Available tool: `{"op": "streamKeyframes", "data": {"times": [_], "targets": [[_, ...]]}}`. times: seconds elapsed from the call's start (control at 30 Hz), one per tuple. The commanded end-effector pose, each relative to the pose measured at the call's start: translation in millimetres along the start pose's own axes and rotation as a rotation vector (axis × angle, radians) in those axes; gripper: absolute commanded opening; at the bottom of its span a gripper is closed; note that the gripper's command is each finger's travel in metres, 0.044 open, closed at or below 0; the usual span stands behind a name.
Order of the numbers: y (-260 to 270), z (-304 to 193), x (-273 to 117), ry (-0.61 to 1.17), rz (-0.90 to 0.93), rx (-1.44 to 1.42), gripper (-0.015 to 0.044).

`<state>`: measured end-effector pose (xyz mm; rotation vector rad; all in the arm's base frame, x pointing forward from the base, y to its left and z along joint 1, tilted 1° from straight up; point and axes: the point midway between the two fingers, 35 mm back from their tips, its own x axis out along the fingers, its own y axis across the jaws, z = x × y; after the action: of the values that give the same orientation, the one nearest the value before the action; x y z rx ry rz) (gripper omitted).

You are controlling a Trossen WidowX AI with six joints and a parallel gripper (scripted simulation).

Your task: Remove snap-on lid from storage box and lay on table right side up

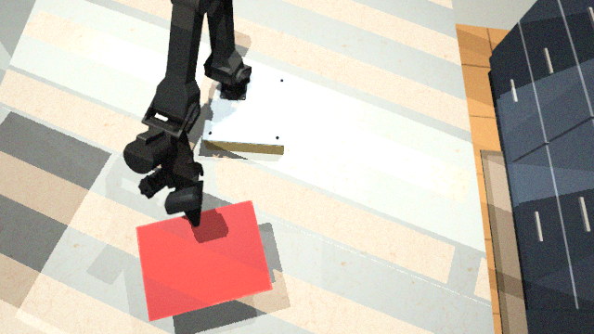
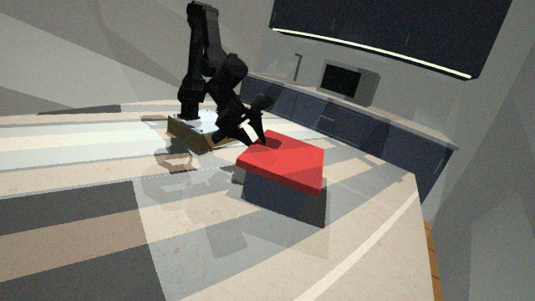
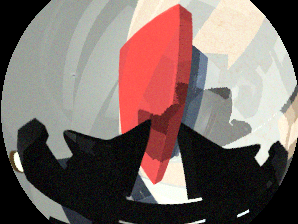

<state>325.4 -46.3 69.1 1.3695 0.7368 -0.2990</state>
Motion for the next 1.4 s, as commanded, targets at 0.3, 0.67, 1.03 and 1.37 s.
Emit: {"op": "streamKeyframes", "data": {"times": [0.3, 0.67, 1.03, 1.37], "targets": [[3.8, 0.2, -3.5, -0.001, 0.005, -0.004, 0.0], [5.4, 0.4, -5.0, -0.001, 0.005, -0.004, 0.0], [7.2, 0.8, -6.3, -0.001, 0.005, -0.004, 0.0], [6.9, 0.8, -5.3, -0.002, 0.004, 0.0, 0.0]]}}
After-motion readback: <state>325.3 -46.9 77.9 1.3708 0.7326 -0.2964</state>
